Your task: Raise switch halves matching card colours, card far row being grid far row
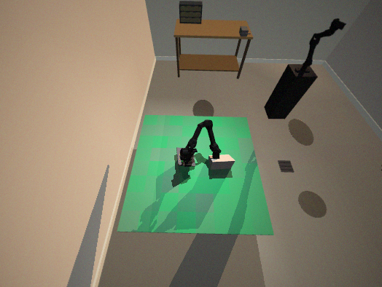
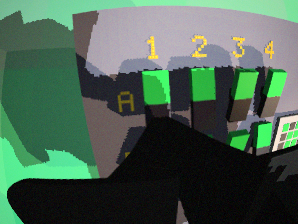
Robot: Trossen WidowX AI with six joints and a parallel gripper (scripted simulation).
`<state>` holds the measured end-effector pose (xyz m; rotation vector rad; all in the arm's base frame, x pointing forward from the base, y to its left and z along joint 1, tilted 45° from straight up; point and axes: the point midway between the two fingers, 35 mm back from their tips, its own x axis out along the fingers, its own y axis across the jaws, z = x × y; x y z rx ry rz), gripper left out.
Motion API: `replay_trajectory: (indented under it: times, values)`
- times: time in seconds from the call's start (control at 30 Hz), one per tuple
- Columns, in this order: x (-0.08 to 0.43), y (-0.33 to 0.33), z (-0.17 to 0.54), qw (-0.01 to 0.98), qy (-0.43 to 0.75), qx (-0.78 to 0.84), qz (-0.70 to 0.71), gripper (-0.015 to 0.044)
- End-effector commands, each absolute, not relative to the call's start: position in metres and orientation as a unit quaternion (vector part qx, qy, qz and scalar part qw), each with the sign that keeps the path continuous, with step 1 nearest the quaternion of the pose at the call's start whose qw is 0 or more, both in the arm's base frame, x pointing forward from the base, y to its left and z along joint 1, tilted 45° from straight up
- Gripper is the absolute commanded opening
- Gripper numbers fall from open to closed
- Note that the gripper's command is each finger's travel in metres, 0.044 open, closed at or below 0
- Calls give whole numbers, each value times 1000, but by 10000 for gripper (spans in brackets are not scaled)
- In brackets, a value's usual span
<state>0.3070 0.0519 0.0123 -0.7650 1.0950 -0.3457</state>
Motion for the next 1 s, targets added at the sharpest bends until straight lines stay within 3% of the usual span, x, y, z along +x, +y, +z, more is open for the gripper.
replay_trajectory:
  times: [0.0, 0.97]
  values:
    - [307, 52, 12, 771, 505, -354, -159, 0]
    - [308, 50, 10, 771, 505, -354, -159, 0]
